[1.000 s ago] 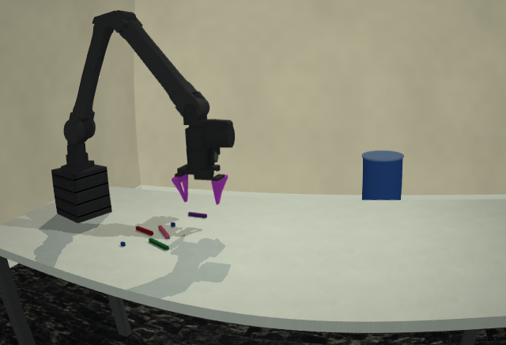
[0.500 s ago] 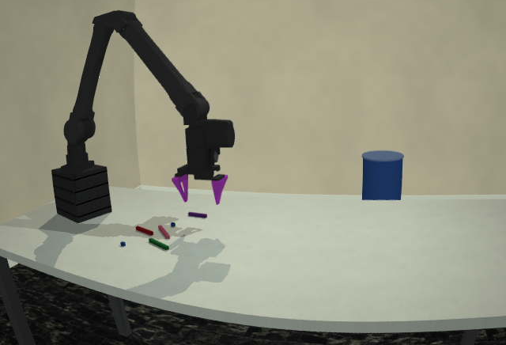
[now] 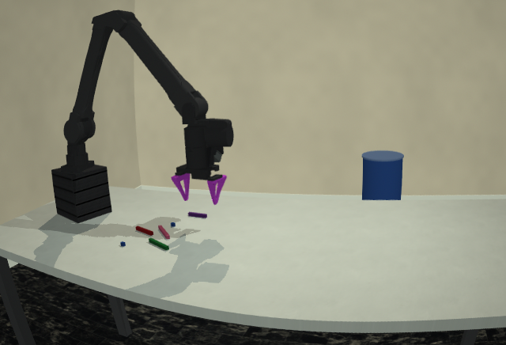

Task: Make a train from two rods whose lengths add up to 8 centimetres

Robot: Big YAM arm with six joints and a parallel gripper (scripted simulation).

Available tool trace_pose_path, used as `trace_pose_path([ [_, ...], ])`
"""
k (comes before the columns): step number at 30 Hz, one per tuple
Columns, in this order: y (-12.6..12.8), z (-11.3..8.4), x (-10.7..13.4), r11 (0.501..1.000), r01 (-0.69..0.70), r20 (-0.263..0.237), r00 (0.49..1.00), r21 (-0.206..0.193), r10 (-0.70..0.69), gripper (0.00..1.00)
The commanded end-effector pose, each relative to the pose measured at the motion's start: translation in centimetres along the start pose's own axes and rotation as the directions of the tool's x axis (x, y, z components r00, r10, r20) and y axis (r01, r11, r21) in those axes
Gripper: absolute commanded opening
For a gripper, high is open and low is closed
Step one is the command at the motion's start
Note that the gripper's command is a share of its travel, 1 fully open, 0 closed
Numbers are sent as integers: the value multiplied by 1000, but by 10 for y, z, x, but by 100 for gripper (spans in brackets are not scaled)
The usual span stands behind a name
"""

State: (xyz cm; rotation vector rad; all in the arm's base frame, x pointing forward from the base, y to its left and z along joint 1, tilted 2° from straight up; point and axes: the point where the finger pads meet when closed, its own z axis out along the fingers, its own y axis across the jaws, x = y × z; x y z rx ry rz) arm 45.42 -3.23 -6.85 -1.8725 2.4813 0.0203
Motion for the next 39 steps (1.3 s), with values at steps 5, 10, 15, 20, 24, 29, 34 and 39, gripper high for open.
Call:
trace_pose_path([
  [5,-4,-13,4,974,-222,16,975,40,221,100],
  [10,-1,-12,6,942,-333,20,943,37,332,100],
  [15,1,-10,6,920,-390,20,921,32,390,100],
  [20,5,-11,8,858,-513,25,858,30,513,100],
  [24,6,-12,9,817,-575,30,818,31,574,100],
  [29,8,-12,10,771,-637,32,771,29,636,100],
  [34,14,-3,10,721,-693,17,721,14,693,100],
  [39,14,-12,13,592,-806,39,592,21,805,100],
])
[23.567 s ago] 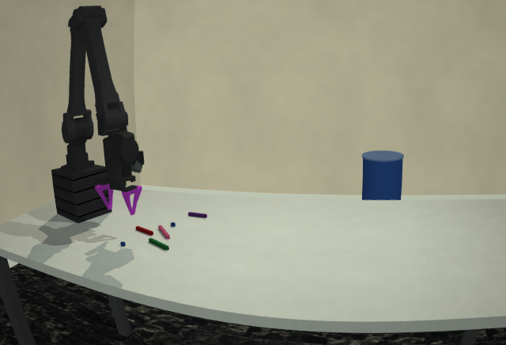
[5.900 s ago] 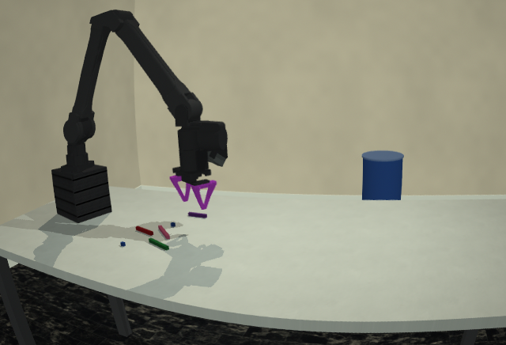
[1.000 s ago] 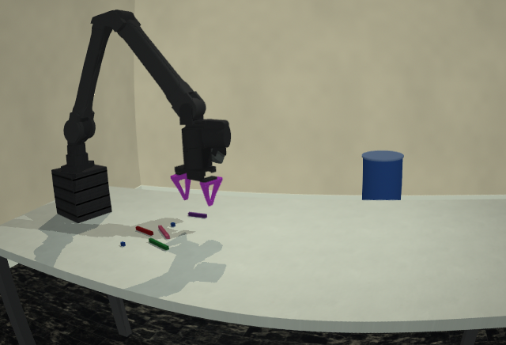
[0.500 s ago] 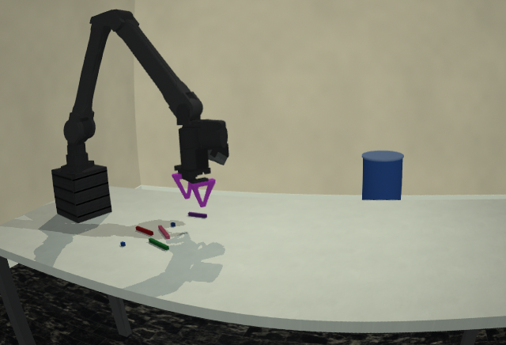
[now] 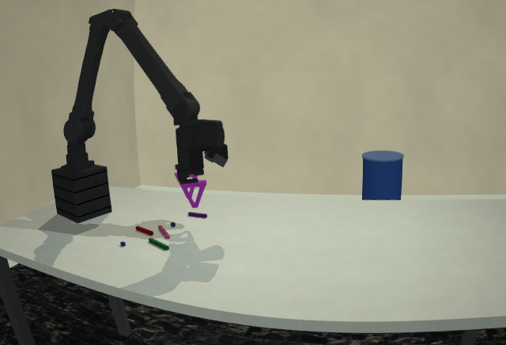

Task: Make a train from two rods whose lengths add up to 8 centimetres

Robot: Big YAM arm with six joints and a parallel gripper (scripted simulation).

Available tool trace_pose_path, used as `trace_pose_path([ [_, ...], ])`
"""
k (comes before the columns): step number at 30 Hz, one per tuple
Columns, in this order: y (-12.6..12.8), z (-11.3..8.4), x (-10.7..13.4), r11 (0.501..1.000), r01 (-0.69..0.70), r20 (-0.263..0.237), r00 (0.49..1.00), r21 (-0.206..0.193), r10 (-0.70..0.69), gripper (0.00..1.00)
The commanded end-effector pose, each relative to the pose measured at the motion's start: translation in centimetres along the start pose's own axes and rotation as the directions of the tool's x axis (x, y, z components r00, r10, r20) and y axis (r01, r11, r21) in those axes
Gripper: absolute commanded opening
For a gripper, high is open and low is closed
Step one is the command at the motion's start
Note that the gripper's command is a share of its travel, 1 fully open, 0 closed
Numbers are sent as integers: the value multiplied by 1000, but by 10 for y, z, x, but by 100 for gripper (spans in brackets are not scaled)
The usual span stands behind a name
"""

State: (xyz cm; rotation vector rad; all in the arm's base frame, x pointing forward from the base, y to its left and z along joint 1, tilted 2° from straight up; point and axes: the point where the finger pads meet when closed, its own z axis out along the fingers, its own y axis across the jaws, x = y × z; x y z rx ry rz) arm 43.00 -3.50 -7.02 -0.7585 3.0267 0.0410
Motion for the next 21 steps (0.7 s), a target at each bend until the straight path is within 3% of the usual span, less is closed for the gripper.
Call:
trace_pose_path([
  [1,-8,-13,-4,991,-134,43,990,23,133,100],
  [4,-5,-7,-2,991,-130,28,991,16,129,100],
  [5,-7,-13,-1,976,-219,44,975,19,218,100],
  [8,-7,-13,-1,976,-219,44,975,19,218,100],
  [9,-4,-4,2,977,-215,24,976,11,215,100],
  [10,-6,-13,1,953,-303,46,952,15,302,100],
  [14,-4,-7,3,954,-301,30,953,11,300,100],
  [15,-6,-13,4,921,-388,47,921,11,388,100],
  [19,-2,-6,5,924,-383,29,924,8,382,100],
  [20,-4,-13,6,884,-467,48,883,7,467,100],
  [21,-4,-13,6,884,-467,48,883,7,466,100],
])
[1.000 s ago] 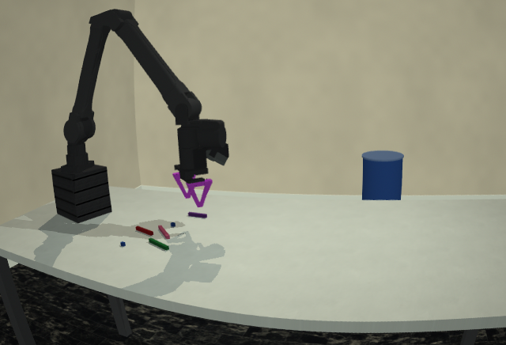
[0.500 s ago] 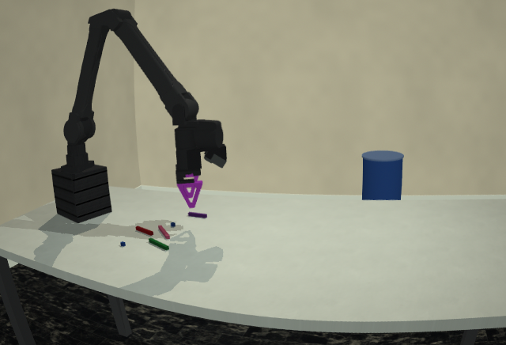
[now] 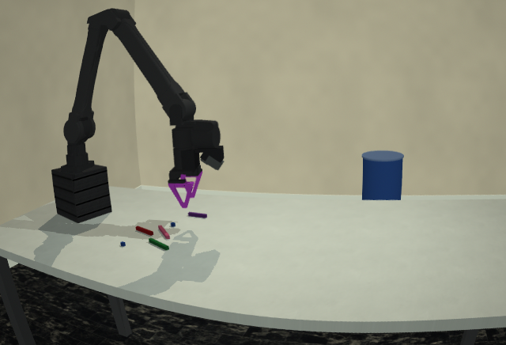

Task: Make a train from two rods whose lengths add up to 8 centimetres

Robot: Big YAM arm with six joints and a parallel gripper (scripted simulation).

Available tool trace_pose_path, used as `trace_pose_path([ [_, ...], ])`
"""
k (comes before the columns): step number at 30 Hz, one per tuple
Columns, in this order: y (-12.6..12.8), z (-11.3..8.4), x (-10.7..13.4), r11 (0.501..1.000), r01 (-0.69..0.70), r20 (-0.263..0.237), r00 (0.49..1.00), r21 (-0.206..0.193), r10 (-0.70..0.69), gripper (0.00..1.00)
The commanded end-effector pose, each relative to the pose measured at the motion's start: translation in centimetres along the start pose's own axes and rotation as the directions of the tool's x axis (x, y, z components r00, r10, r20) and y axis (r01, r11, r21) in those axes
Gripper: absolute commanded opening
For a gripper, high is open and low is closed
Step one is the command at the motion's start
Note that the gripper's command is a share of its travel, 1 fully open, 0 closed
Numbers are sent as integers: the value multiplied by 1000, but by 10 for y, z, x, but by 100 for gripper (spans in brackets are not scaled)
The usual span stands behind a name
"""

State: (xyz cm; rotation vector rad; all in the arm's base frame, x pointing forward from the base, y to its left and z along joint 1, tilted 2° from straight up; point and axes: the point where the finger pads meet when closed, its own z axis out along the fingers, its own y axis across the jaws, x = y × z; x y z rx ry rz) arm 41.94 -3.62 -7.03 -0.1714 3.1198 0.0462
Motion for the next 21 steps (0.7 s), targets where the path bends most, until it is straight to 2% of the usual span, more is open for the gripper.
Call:
trace_pose_path([
  [1,-6,-12,-7,994,-105,46,993,7,104,100],
  [4,-5,-8,-5,995,-104,35,994,6,103,100],
  [5,-7,-12,-4,980,-197,47,979,3,196,100],
  [9,-4,-5,-1,982,-191,28,981,3,191,100],
  [10,-6,-12,-1,959,-283,47,958,-1,283,100],
  [14,-4,-5,2,960,-281,29,959,0,281,100],
  [15,-7,-12,2,929,-371,46,928,-5,371,100],
  [21,-4,-5,4,931,-366,29,930,-2,366,100],
])
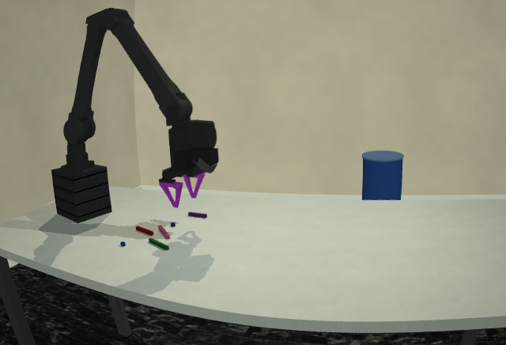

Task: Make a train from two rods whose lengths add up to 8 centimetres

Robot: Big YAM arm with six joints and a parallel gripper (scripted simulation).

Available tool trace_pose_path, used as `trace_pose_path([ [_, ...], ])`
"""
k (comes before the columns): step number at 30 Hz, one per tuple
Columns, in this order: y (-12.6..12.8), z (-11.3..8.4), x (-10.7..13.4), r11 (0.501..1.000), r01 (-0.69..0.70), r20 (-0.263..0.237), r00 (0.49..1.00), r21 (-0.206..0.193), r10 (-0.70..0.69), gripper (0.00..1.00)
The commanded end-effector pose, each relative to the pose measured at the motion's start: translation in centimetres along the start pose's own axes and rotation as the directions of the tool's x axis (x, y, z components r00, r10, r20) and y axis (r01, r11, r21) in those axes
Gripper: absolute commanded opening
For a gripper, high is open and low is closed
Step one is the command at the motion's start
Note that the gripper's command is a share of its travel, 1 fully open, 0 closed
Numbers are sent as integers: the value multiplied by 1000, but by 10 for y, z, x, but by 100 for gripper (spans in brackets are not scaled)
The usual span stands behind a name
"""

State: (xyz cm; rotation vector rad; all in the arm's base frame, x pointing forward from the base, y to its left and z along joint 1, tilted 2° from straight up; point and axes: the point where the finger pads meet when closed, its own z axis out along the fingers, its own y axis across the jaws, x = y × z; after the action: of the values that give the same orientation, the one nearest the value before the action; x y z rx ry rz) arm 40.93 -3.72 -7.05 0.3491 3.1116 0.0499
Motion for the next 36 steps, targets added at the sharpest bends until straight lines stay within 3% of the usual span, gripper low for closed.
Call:
trace_pose_path([
  [1,-4,-12,-8,991,-136,47,990,-9,136,100],
  [5,-3,-5,-4,991,-133,29,991,-5,133,100],
  [6,-5,-12,-5,974,-225,46,973,-13,226,100],
  [10,-4,-5,-1,975,-221,29,975,-7,221,100],
  [11,-5,-11,-2,951,-310,44,950,-17,310,100],
  [17,-5,-5,1,951,-308,29,951,-10,308,100],
  [18,-7,-11,0,919,-393,43,918,-20,393,100],
  [21,-6,-6,3,921,-390,31,920,-14,390,100],
  [22,-7,-11,3,882,-470,40,882,-24,470,100],
  [26,-6,-5,6,884,-467,27,884,-15,468,100],
  [27,-8,-11,5,839,-543,38,838,-27,544,100],
  [30,-7,-6,8,841,-540,29,841,-19,541,100],
  [31,-9,-11,8,793,-609,36,792,-29,610,100],
  [34,-8,-11,8,794,-608,36,793,-29,609,100],
  [35,-9,-10,10,742,-670,32,741,-31,671,100],
  [36,-9,-6,12,742,-670,26,742,-24,670,100],
])
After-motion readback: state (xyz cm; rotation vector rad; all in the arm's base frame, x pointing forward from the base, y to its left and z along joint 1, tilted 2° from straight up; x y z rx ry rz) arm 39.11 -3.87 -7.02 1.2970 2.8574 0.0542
